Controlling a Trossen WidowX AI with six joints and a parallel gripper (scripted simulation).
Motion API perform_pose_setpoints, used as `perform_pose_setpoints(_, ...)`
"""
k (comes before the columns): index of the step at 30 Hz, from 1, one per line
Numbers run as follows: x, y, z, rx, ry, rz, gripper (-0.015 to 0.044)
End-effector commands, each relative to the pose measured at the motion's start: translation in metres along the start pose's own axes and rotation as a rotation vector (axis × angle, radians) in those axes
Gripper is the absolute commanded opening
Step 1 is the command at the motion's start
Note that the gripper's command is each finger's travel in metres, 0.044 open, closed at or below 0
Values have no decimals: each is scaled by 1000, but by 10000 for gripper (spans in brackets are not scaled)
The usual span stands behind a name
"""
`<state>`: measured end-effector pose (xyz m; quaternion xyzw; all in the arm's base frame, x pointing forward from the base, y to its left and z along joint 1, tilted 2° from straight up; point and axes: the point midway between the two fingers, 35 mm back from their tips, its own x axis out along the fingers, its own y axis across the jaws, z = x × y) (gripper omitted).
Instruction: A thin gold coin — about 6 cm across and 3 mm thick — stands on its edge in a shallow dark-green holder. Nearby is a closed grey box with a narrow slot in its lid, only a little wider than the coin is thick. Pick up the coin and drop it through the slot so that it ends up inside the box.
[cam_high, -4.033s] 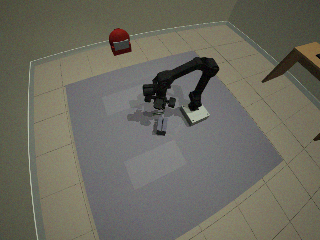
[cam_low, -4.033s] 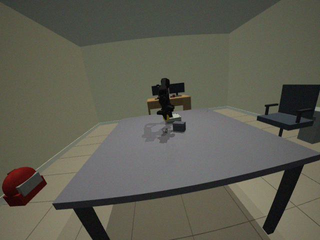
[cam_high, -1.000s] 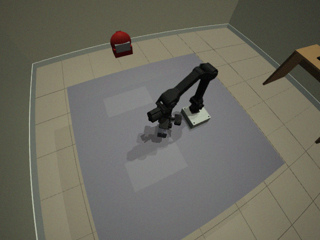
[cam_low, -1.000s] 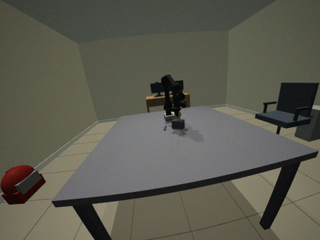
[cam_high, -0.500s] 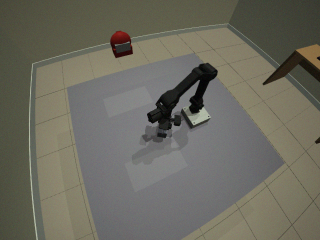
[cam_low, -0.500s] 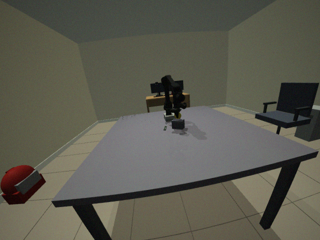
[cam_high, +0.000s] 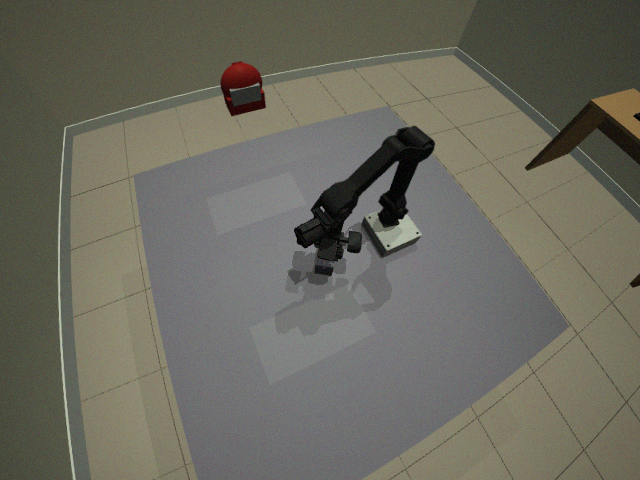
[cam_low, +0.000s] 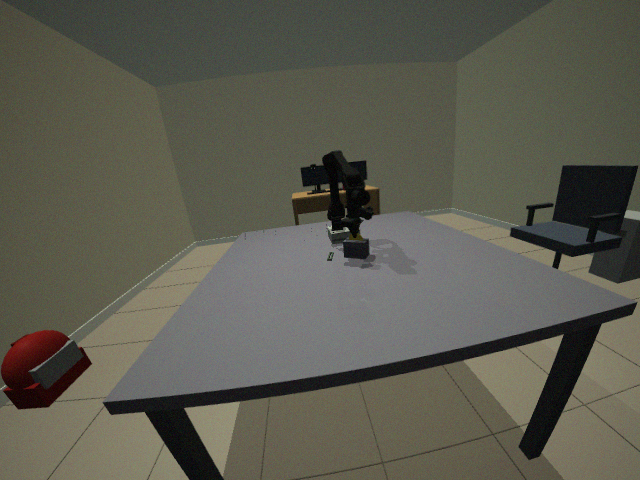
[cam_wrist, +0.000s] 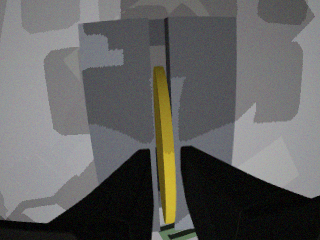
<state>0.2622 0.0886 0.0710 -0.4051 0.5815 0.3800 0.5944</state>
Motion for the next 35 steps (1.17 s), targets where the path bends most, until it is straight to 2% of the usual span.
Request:
perform_pose_setpoints(1, 0, 0, 0, 0, 0, -1, 131)
perform_pose_setpoints(3, 0, 0, 0, 0, 0, -1, 161)
perform_pose_setpoints(11, 0, 0, 0, 0, 0, -1, 161)
perform_pose_setpoints(20, -20, 0, 0, 0, 1, 0, 397)
perform_pose_setpoints(22, -40, 1, -1, -1, 3, 4, 440)
perform_pose_setpoints(25, -62, 4, -3, -2, 7, 8, 440)
perform_pose_setpoints(35, -62, 4, -3, -2, 7, 8, 440)
